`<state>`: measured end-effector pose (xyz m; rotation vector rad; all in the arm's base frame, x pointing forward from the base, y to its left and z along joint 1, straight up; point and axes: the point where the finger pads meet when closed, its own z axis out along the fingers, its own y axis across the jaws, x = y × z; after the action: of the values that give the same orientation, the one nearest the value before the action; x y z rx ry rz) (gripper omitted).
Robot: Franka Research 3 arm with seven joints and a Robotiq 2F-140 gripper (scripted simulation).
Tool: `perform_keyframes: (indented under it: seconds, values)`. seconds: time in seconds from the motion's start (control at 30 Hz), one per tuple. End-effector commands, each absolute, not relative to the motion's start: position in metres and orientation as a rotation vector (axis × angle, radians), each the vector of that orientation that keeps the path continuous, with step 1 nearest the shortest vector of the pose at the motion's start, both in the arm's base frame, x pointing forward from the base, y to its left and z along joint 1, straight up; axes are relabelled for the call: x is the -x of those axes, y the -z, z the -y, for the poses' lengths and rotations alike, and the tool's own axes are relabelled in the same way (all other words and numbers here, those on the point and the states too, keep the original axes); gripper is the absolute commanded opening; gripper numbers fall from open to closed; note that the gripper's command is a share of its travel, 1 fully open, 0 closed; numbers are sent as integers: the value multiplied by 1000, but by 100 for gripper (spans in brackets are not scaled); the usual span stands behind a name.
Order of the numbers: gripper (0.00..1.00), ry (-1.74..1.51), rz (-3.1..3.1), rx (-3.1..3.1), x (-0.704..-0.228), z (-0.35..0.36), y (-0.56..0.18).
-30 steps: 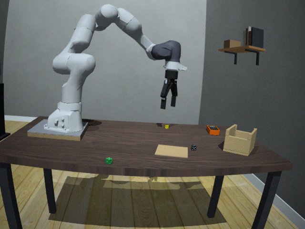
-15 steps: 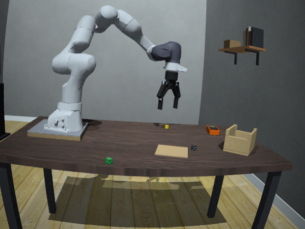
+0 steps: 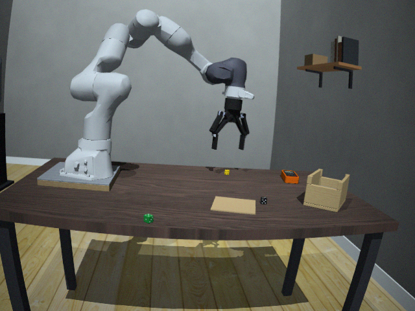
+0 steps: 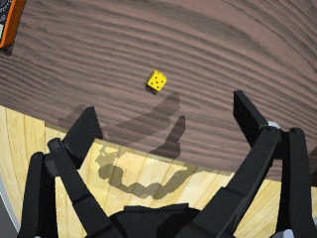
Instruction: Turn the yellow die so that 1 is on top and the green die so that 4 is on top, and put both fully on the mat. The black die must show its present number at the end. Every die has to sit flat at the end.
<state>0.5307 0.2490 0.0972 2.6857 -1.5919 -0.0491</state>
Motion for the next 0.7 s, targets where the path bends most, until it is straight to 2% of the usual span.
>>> perform_keyframes:
  seconds: [0.0, 0.67]
  values:
    - [100, 49, 1815, -2530, -529, -251, -96]
    - [100, 45, 2227, -2163, -529, -249, -90]
